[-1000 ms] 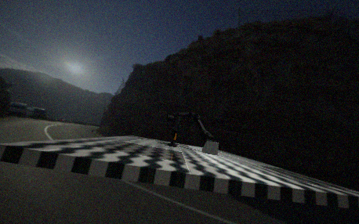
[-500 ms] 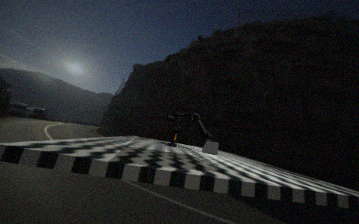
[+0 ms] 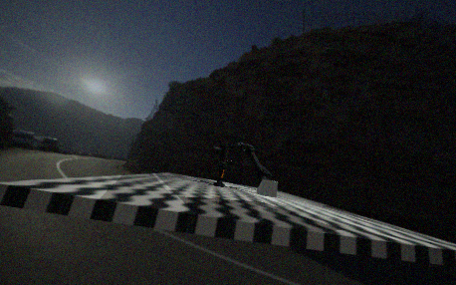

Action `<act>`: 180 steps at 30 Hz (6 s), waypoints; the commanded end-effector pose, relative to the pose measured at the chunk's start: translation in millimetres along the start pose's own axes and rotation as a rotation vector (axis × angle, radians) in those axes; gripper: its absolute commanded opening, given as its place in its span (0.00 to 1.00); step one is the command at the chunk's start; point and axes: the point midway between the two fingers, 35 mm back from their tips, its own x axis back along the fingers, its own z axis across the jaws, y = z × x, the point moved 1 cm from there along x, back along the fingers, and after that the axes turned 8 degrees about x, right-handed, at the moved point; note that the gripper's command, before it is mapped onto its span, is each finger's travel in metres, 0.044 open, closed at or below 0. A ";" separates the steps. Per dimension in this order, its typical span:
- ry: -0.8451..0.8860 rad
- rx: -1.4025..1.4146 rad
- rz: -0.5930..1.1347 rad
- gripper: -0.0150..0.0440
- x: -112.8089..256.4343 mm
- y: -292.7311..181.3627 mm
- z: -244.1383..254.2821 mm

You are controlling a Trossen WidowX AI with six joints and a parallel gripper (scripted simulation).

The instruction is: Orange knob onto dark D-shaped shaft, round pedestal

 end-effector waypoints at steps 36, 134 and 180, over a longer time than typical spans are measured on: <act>-0.001 -0.192 0.003 0.25 1.4 -0.2 1.1; -0.006 -3.424 -0.001 0.25 1.5 0.1 -0.5; -0.006 -3.716 -0.002 0.25 -1.3 -1.4 -0.3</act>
